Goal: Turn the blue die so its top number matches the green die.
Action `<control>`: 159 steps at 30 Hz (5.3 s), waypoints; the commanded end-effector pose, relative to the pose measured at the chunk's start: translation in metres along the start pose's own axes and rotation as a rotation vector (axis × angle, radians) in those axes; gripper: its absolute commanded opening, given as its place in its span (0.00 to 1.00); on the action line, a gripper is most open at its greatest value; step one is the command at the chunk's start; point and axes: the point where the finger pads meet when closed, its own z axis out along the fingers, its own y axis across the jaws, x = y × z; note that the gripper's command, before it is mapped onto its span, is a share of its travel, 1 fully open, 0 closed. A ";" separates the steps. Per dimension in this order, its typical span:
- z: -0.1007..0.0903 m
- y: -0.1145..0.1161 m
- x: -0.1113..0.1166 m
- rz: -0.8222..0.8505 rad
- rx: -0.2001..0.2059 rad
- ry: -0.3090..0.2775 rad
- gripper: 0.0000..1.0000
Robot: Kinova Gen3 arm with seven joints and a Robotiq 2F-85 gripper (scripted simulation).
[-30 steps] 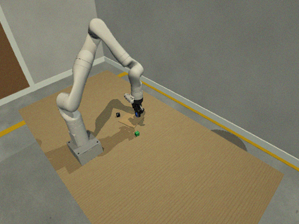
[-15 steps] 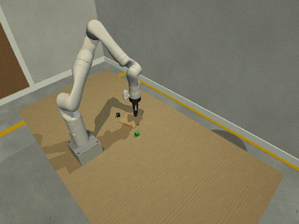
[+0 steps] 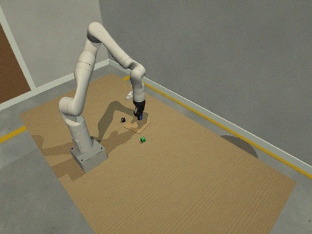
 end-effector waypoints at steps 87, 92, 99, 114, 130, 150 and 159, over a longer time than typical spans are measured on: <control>-0.002 0.030 0.047 0.935 -0.153 0.216 0.21; -0.001 0.030 0.047 0.926 -0.211 0.333 0.21; -0.001 0.029 0.046 0.911 -0.283 0.470 0.21; 0.001 0.027 0.044 0.846 -0.494 0.883 0.21; 0.001 0.027 0.043 0.823 -0.551 0.995 0.21; 0.036 0.028 0.042 0.823 -0.551 0.995 0.21; 0.065 0.029 0.042 0.823 -0.551 0.995 0.21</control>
